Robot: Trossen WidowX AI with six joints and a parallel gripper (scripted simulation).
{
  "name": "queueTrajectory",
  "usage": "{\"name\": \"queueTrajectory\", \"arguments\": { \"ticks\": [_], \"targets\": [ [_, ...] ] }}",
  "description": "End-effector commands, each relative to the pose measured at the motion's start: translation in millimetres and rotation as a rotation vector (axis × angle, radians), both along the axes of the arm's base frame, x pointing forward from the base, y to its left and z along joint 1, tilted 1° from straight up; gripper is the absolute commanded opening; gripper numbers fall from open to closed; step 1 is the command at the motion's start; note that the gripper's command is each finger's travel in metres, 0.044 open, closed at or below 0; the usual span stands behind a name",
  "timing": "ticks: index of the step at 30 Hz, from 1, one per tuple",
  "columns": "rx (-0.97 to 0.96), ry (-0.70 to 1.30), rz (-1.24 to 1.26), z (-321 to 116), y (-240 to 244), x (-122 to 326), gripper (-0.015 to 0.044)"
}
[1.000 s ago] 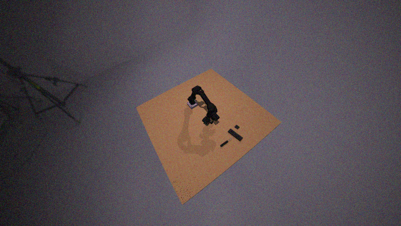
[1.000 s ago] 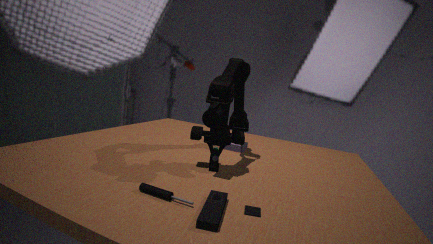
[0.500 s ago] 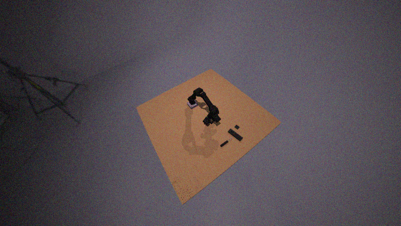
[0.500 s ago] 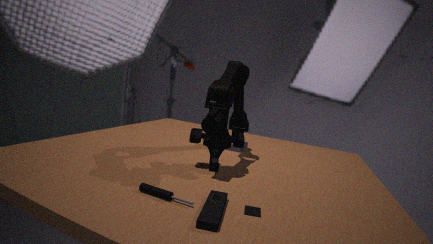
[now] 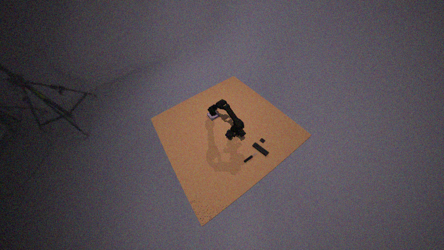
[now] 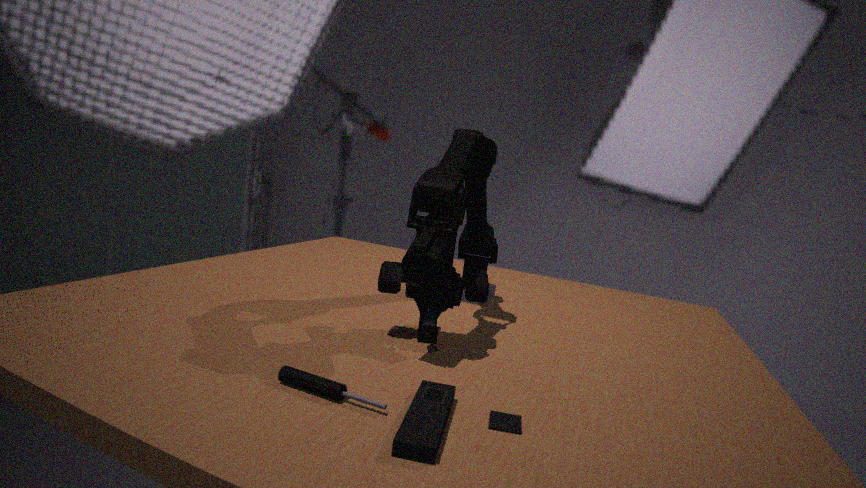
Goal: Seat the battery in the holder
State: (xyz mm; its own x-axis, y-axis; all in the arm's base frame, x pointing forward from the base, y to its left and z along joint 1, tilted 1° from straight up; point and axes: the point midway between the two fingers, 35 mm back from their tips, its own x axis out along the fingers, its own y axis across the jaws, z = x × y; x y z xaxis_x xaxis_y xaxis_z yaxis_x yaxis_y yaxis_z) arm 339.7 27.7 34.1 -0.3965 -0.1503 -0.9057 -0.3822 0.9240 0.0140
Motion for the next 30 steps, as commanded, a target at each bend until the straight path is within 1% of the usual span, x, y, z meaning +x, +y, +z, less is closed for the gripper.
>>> {"name": "queueTrajectory", "arguments": {
  "ticks": [1, 8, 30],
  "targets": [
    [-0.014, 0.017, 0.001, -1.4, 0.2, 1.8, 0.0075],
    [-0.029, 0.054, 0.001, -4.2, 0.7, 2.8, 0.0075],
    [-0.023, 0.056, -0.003, -6.3, 4.7, 12.8, 0.0075]
  ]
}}
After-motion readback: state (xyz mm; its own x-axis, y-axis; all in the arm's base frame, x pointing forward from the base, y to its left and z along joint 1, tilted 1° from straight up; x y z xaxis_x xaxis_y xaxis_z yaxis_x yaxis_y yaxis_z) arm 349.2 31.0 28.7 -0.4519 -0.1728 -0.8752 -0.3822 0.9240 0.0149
